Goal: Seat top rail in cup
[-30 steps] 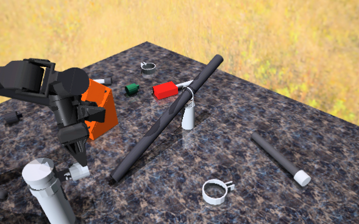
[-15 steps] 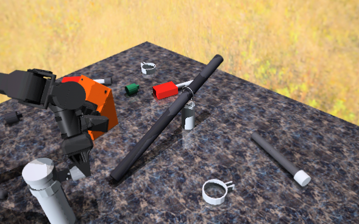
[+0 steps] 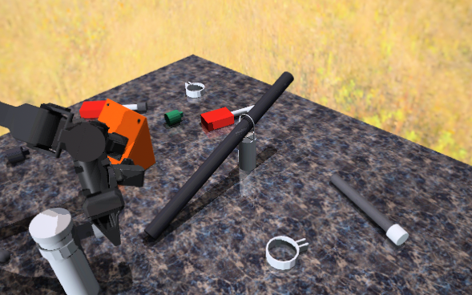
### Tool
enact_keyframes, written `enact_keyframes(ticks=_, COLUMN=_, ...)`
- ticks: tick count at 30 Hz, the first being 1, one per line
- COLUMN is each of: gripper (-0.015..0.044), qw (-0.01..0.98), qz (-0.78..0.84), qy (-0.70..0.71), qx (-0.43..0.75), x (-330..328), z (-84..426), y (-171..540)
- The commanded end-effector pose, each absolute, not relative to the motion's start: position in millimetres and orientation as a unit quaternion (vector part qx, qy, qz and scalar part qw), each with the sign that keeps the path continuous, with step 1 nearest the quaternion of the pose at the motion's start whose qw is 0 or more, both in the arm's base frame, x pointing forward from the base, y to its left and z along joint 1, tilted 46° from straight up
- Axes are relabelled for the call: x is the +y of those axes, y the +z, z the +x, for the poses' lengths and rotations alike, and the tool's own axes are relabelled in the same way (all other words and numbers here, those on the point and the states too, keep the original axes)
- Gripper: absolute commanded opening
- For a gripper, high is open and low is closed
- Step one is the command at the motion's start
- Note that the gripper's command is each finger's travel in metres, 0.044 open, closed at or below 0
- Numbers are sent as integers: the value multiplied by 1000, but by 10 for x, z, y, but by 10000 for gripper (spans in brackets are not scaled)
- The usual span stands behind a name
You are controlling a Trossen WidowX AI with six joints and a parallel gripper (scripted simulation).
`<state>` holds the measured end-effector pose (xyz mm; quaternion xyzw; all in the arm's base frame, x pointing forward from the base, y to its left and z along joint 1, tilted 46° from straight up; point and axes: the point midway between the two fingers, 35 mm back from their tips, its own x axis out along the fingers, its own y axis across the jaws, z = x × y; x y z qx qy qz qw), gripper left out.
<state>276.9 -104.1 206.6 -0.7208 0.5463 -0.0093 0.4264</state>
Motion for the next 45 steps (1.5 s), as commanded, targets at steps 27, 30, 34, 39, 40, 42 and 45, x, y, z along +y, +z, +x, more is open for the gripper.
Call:
enact_keyframes(ticks=27, gripper=0, qw=406, qz=-739, qy=33, qx=537, x=-1045, z=2693, y=2017)
enact_keyframes(ticks=30, gripper=0, qw=403, qz=-742, qy=41, qx=534, x=-1040, z=2677, y=2013)
enact_keyframes(ticks=34, gripper=0, qw=395, qz=-748, qy=56, qx=530, x=-1030, z=2644, y=2005)
enact_keyframes(ticks=39, gripper=0, qw=390, qz=-753, qy=69, qx=526, x=-1023, z=2618, y=1999)
enact_keyframes(ticks=40, gripper=0, qw=387, qz=-754, qy=73, qx=525, x=-1021, z=2609, y=1998)
enact_keyframes(ticks=42, gripper=0, qw=382, qz=-759, qy=86, qx=521, x=-1015, z=2583, y=1993)
enact_keyframes(ticks=45, gripper=0, qw=380, qz=-760, qy=90, qx=520, x=-1013, z=2574, y=1991)
